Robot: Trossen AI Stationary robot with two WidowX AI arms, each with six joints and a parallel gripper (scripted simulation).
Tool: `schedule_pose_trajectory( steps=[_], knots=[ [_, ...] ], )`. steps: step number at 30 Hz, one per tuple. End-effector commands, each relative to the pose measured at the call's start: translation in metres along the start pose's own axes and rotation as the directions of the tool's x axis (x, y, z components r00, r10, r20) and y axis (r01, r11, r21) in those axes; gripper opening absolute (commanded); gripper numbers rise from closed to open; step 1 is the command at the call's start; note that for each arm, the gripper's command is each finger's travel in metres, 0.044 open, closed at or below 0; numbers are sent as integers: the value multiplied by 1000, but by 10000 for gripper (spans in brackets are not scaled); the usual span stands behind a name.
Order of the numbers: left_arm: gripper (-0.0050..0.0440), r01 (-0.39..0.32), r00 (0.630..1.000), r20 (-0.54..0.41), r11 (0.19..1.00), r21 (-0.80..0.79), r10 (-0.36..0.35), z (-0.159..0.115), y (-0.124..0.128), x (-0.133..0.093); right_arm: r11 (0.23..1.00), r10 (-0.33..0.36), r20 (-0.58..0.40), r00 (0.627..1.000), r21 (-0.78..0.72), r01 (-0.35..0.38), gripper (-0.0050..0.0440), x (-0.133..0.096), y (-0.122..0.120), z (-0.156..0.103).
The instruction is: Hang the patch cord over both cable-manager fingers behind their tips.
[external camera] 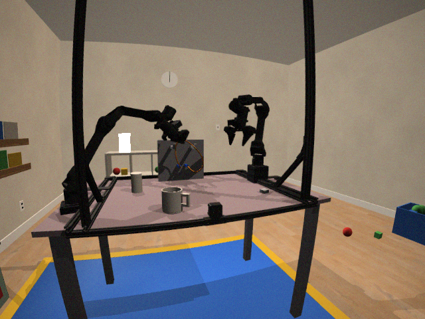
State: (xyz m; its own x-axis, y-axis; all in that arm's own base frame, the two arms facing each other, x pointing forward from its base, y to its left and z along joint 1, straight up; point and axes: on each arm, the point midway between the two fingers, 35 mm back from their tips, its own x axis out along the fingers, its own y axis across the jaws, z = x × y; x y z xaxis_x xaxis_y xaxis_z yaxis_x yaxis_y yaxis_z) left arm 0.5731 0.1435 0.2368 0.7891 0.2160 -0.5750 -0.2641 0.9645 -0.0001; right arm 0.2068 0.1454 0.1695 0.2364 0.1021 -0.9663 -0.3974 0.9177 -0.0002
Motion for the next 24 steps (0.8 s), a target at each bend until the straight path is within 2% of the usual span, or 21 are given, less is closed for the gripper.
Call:
schedule_pose_trajectory(
  steps=[1,14,24],
  knots=[
    [25,1,999,35,1000,0,-1,13,2,-15,1000,5,22,1000,2,-5,440,-6,1,2],
    [25,1,1000,27,1000,0,-1,9,4,-14,1000,5,22,1000,2,-5,440,-6,1,2],
    [25,2,999,37,1000,1,-2,11,9,-23,1000,5,22,1000,2,-5,440,-6,1,2]
  ],
)
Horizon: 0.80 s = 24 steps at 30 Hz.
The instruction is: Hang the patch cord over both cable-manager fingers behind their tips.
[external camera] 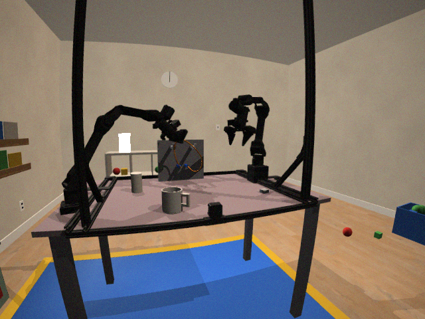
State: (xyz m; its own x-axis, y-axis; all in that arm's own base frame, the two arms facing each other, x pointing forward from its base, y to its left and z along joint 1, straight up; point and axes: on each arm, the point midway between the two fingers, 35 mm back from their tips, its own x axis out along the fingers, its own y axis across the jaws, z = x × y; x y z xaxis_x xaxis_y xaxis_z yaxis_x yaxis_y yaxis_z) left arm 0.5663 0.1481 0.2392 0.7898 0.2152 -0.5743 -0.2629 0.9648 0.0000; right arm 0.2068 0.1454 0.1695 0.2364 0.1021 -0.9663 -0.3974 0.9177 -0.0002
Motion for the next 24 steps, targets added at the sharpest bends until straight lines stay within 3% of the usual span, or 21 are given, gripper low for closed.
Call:
schedule_pose_trajectory(
  steps=[1,24],
  knots=[
    [25,1,999,37,1000,1,-1,12,4,-17,1000,5,22,1000,2,-5,440,-6,1,2],
    [25,-1,999,36,1000,0,1,7,18,-29,1000,5,22,1000,2,-5,440,-6,1,2]
  ],
)
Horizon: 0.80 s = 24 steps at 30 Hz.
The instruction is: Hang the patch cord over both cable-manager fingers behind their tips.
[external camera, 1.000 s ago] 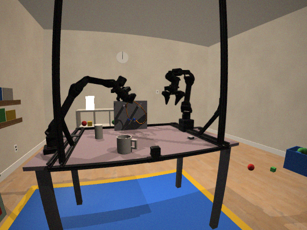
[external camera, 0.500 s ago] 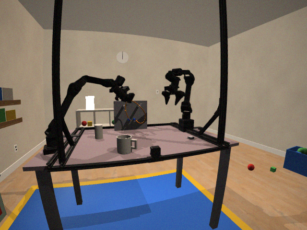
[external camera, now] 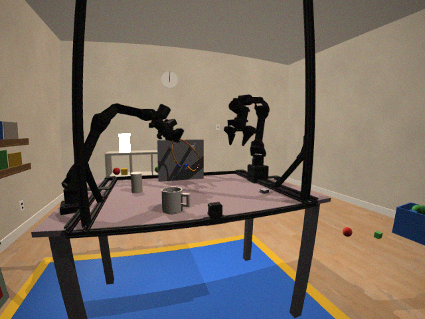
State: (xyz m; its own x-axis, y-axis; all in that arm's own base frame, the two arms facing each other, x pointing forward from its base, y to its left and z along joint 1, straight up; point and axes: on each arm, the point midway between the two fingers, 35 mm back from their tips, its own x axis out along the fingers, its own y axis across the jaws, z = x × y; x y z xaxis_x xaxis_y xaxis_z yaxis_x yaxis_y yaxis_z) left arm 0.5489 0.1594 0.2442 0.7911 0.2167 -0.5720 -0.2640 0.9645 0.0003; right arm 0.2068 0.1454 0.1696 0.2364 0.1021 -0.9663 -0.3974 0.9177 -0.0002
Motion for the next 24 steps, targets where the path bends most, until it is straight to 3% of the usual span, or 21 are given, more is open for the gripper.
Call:
schedule_pose_trajectory(
  steps=[1,24],
  knots=[
    [25,1,999,33,1000,1,-1,10,3,-16,1000,5,22,1000,2,-5,440,-6,1,2],
    [25,0,1000,30,1000,1,0,6,10,-22,1000,5,22,1000,2,-5,440,-6,1,2]
  ],
)
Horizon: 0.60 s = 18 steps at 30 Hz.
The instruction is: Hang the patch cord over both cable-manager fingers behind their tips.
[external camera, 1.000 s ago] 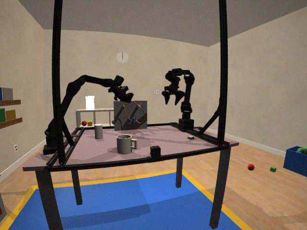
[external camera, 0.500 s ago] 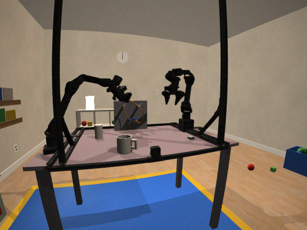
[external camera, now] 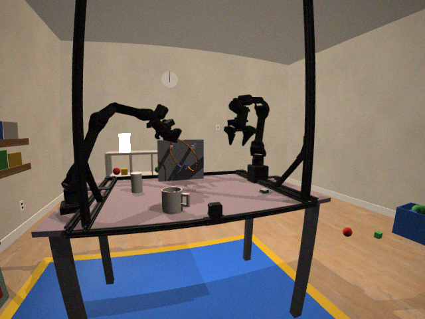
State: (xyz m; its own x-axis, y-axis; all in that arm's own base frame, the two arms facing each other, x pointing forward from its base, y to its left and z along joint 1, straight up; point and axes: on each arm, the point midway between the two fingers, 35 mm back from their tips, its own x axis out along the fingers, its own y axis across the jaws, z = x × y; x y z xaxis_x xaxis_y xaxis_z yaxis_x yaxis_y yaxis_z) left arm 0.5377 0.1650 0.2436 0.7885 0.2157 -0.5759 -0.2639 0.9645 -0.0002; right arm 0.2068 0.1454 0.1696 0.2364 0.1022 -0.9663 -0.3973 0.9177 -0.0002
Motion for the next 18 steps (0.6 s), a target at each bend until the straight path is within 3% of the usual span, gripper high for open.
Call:
schedule_pose_trajectory(
  steps=[1,18],
  knots=[
    [25,0,999,35,1000,2,0,12,2,-14,1000,5,22,1000,2,-5,440,-6,1,2],
    [25,-1,999,32,1000,-1,1,11,2,-13,1000,5,22,1000,2,-5,440,-6,1,2]
  ],
)
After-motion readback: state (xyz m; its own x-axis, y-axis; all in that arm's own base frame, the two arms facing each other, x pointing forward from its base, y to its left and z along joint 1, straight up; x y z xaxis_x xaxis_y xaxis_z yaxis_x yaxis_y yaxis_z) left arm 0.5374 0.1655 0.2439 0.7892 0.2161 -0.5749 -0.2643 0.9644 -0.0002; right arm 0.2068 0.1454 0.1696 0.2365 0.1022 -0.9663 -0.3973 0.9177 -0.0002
